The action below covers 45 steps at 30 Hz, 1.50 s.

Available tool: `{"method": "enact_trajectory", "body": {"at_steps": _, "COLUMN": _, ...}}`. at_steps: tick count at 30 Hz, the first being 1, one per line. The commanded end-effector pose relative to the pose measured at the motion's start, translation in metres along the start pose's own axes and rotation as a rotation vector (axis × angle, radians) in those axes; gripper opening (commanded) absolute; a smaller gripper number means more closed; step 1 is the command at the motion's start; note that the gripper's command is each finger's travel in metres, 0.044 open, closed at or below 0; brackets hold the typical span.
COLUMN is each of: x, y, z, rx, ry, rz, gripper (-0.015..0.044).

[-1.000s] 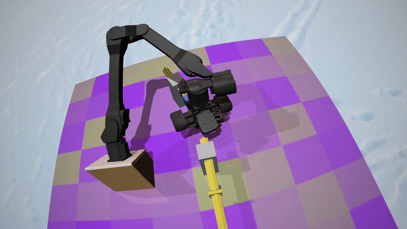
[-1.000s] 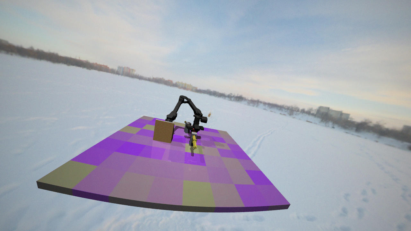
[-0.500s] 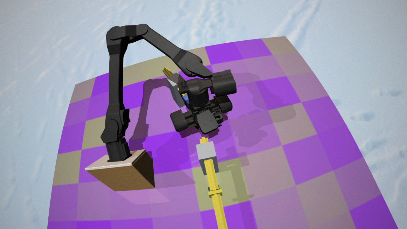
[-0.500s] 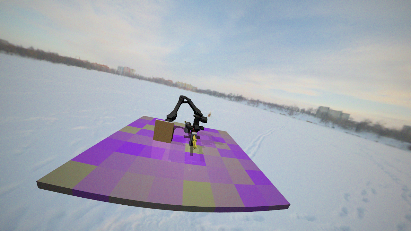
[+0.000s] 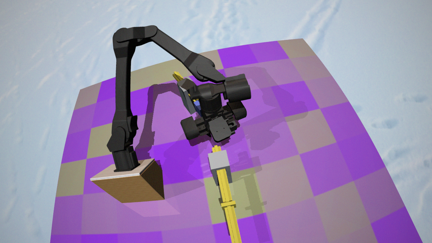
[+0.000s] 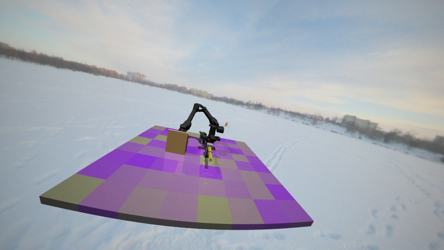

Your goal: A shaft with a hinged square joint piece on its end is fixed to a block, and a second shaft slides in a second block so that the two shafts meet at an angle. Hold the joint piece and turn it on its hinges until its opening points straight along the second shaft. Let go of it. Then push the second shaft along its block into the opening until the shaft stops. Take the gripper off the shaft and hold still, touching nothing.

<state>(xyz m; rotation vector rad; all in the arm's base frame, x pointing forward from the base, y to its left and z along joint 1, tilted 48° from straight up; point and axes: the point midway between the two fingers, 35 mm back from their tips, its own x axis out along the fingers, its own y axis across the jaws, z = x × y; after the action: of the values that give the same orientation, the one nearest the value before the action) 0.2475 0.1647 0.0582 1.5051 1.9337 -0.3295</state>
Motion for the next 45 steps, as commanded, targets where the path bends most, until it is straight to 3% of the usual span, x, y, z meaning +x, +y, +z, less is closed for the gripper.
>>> {"method": "enact_trajectory", "body": {"at_steps": 1, "x": 0.0004, "y": 0.0, "z": -0.0003, "rx": 0.004, "ry": 0.004, "rz": 0.001, "gripper": 0.0182}}
{"method": "enact_trajectory", "body": {"at_steps": 19, "x": 0.0004, "y": 0.0, "z": -0.0003, "rx": 0.004, "ry": 0.004, "rz": 0.001, "gripper": 0.0182}}
{"method": "enact_trajectory", "body": {"at_steps": 21, "x": 0.0, "y": 0.0, "z": 0.0, "rx": 0.0, "ry": 0.0, "rz": 0.0, "gripper": 0.0147}}
{"method": "enact_trajectory", "body": {"at_steps": 26, "x": 0.0, "y": 0.0, "z": 0.0, "rx": 0.0, "ry": 0.0, "rz": 0.0, "gripper": 0.0147}}
{"method": "enact_trajectory", "body": {"at_steps": 32, "x": 0.0, "y": 0.0, "z": 0.0, "rx": 0.0, "ry": 0.0, "rz": 0.0, "gripper": 0.0}}
{"method": "enact_trajectory", "body": {"at_steps": 45, "x": -0.0022, "y": -0.0067, "z": -0.0007, "rx": 0.138, "ry": -0.043, "rz": 0.003, "gripper": 0.0}}
